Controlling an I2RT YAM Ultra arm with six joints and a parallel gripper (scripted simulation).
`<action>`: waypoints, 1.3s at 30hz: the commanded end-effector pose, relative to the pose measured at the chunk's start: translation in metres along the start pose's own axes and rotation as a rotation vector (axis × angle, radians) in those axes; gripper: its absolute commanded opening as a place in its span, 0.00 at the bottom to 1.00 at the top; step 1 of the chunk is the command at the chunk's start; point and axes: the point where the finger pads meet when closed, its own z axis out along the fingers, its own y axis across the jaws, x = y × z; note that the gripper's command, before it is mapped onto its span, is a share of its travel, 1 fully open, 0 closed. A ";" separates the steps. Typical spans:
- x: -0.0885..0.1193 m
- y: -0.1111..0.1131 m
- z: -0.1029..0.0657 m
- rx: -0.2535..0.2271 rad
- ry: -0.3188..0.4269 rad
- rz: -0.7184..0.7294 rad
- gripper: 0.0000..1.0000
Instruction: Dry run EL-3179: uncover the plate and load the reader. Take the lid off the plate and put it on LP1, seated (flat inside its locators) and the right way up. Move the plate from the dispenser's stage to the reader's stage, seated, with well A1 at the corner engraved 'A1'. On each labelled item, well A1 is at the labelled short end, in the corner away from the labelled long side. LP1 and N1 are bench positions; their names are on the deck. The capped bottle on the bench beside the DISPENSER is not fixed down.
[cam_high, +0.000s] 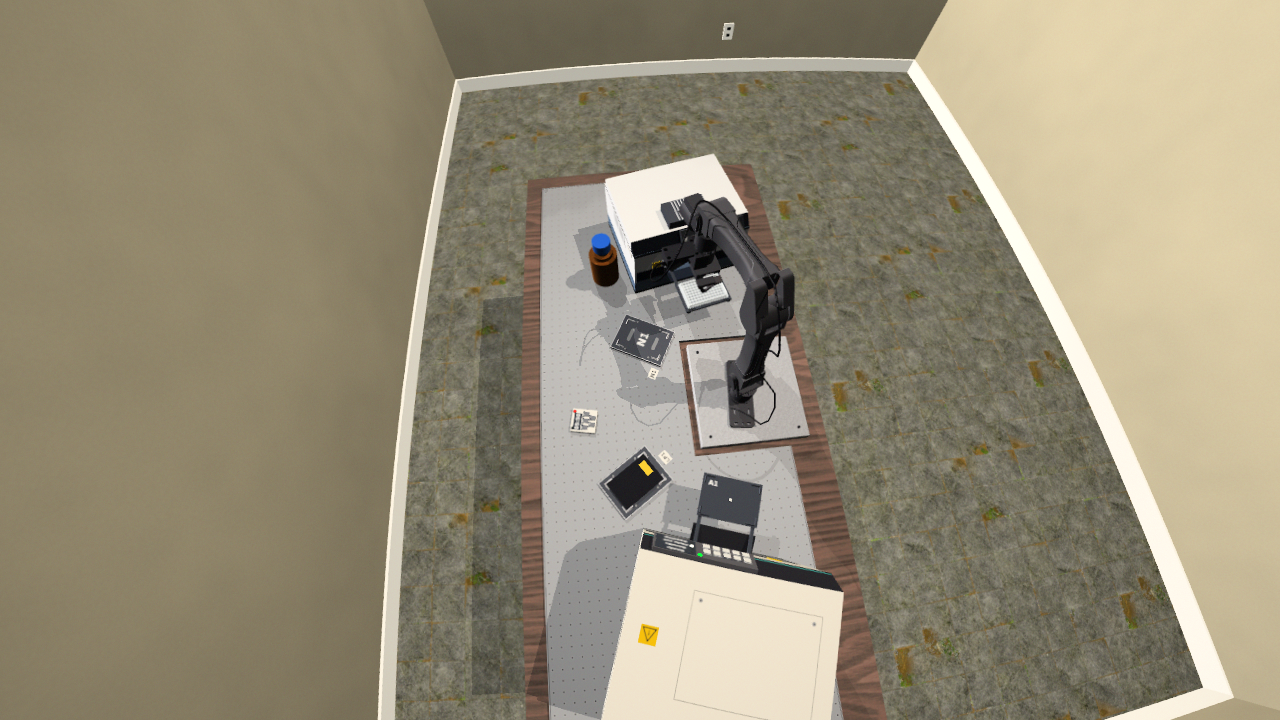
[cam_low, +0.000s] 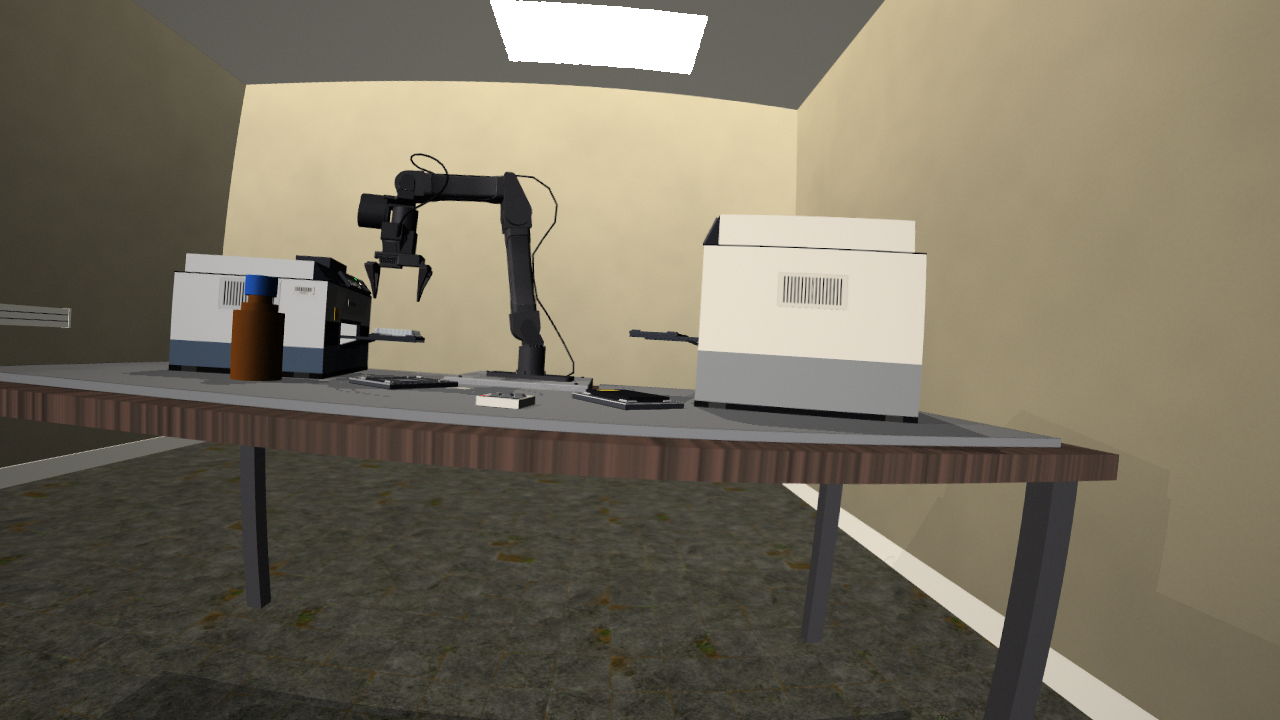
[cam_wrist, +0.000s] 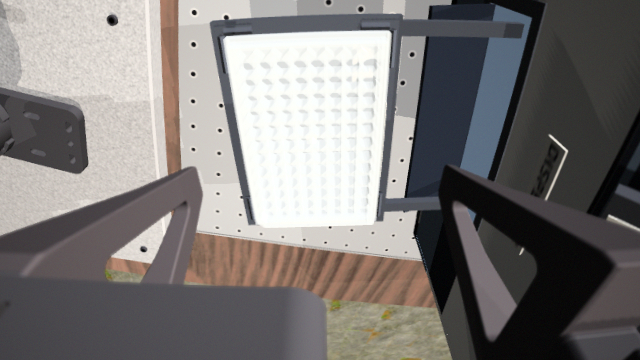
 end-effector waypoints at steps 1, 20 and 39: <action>0.014 0.011 -0.003 -0.019 -0.009 -0.020 1.00; 0.028 0.005 0.003 0.006 -0.010 -0.020 1.00; 0.028 0.005 0.024 0.008 -0.010 -0.019 1.00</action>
